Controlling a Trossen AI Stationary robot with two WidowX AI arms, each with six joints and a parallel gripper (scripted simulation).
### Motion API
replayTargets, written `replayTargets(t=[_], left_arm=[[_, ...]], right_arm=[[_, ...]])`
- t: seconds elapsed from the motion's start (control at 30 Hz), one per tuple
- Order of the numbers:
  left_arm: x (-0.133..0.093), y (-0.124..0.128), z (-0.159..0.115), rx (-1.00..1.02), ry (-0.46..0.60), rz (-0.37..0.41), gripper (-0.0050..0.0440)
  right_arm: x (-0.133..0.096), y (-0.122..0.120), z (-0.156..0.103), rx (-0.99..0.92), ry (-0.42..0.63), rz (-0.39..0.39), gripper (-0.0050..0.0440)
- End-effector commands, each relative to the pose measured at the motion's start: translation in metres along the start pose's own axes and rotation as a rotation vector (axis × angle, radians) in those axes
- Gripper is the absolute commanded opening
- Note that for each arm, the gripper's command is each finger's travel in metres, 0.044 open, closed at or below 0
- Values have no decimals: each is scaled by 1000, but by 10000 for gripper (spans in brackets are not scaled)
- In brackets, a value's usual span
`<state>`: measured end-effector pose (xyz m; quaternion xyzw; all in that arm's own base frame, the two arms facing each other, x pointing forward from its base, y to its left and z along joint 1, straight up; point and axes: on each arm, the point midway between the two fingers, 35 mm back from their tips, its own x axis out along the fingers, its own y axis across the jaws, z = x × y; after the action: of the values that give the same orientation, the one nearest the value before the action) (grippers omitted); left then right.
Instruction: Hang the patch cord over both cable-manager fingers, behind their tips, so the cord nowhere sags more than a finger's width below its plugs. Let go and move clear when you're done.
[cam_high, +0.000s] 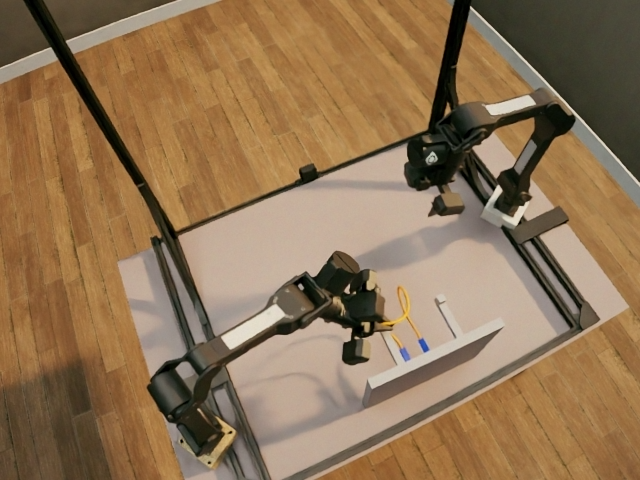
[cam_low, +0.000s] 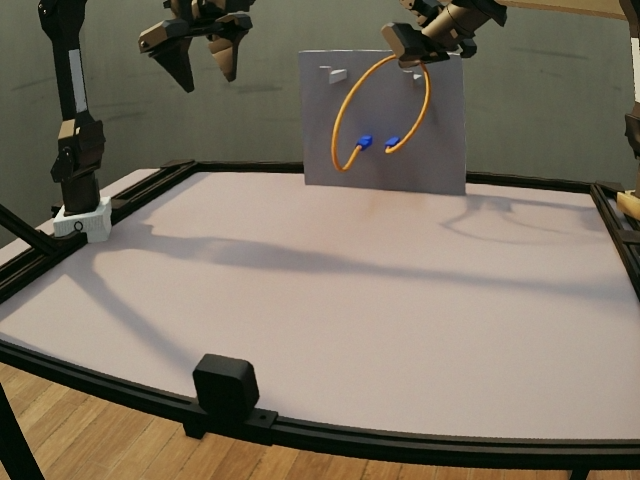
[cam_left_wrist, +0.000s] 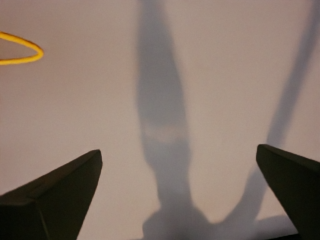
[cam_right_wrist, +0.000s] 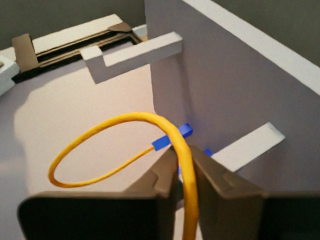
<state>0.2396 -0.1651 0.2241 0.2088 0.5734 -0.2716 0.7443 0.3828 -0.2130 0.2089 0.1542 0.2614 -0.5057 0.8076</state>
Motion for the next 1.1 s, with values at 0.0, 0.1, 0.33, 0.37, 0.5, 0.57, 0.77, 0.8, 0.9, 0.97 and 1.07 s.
replayTargets(t=[0.0, 0.1, 0.33, 0.37, 0.5, 0.57, 0.77, 0.8, 0.9, 0.97, 1.07], left_arm=[[-7, 0, 0, -1, -22, 3, 440], [-7, 0, 0, -1, -22, 3, 440], [-7, 0, 0, -1, -22, 3, 440], [-7, 0, 0, -1, -22, 3, 440], [-7, 0, 0, -1, -22, 3, 440], [-7, 0, 0, -1, -22, 3, 440], [-7, 0, 0, -1, -22, 3, 440], [-7, 0, 0, -1, -22, 3, 440], [-7, 0, 0, -1, -22, 3, 440], [-7, 0, 0, -1, -22, 3, 440], [-7, 0, 0, -1, -22, 3, 440]], right_arm=[[-8, -6, 9, 16, -23, 9, 25], [-8, -8, 9, 14, -22, 6, 25], [-7, -14, 7, 9, -21, -1, 25], [-7, -14, 7, 9, -21, -1, 25], [-7, -18, 6, 6, -20, -6, 25], [-7, -20, 5, 4, -20, -9, 25], [-7, -23, 2, 4, -19, -10, 25], [-8, -22, 1, 4, -20, -8, 25], [-9, -22, -1, 7, -20, -4, 25], [-9, -22, -1, 9, -20, -4, 25], [-10, -22, -4, 10, -20, -1, 25]])
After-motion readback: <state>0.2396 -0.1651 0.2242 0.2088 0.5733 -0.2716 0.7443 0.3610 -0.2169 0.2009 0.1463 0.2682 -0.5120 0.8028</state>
